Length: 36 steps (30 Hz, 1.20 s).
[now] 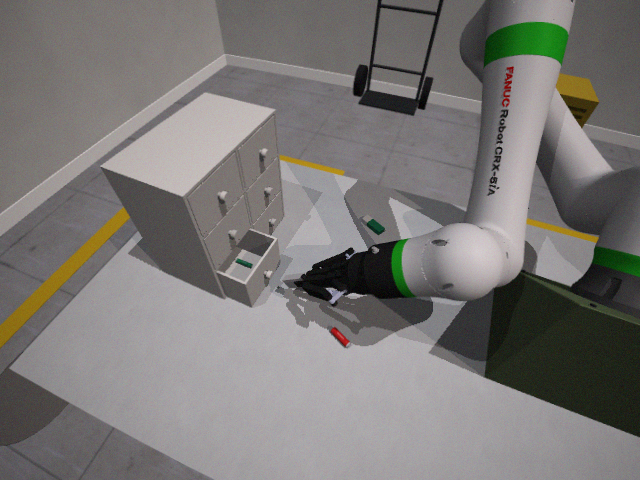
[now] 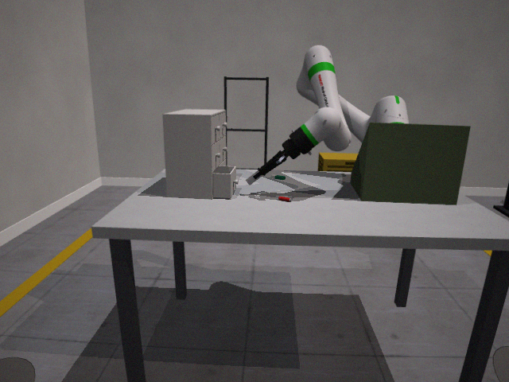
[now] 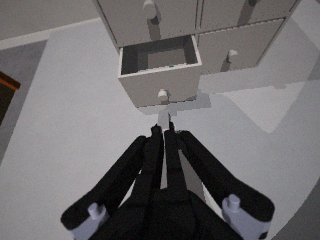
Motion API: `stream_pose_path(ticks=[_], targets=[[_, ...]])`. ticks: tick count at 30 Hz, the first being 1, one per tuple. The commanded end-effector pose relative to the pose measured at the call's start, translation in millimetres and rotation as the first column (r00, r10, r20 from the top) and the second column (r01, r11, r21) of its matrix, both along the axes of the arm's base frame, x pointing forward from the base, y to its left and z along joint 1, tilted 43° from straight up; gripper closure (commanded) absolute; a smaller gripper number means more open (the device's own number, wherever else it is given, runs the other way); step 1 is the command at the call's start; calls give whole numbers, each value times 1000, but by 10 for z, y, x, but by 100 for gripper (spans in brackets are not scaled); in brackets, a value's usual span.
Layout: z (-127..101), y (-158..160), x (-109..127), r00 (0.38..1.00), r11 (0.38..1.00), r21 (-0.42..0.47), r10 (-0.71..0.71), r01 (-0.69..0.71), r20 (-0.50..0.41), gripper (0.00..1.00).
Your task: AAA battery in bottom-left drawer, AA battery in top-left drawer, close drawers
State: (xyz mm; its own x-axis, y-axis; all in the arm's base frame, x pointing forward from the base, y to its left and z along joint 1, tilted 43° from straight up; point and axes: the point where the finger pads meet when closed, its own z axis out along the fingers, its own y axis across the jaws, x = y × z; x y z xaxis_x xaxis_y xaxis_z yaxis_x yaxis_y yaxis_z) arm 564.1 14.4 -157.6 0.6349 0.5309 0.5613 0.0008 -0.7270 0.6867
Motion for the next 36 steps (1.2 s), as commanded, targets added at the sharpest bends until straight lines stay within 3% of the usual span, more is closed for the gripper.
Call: stream_pose_path(ticks=[1, 36], targets=[[0, 3, 18, 1000, 1000, 0, 0, 0, 0, 100], [4, 6, 491, 1000, 1000, 0, 0, 0, 0, 100]])
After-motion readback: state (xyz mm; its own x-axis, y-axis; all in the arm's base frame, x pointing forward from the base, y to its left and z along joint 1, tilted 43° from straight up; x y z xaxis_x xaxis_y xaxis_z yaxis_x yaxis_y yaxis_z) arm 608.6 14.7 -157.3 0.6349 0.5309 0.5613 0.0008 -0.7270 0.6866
